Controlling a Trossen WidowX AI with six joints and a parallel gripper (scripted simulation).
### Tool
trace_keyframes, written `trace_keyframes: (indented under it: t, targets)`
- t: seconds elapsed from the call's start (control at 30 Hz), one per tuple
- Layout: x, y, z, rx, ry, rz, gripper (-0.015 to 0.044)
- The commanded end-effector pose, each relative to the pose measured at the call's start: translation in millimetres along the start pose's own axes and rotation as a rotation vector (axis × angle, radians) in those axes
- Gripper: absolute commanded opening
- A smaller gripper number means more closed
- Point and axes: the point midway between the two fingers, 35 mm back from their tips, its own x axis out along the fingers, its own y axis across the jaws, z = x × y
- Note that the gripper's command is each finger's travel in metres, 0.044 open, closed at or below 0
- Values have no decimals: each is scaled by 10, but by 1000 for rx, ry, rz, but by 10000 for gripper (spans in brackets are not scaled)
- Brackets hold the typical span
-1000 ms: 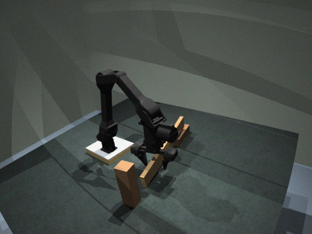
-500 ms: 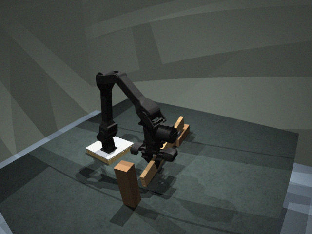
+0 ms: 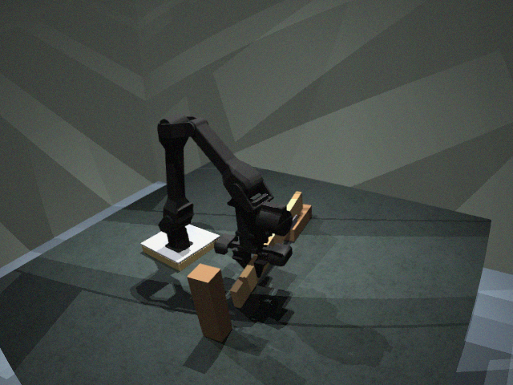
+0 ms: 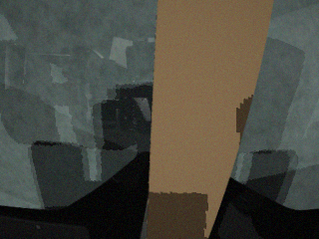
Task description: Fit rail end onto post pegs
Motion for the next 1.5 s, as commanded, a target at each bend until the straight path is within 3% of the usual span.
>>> trace_keyframes:
  t: [0.0,1.47]
  targets:
    - [4,1,-3,0,3,0,0]
    - [-222,-45,1,0,3,0,0]
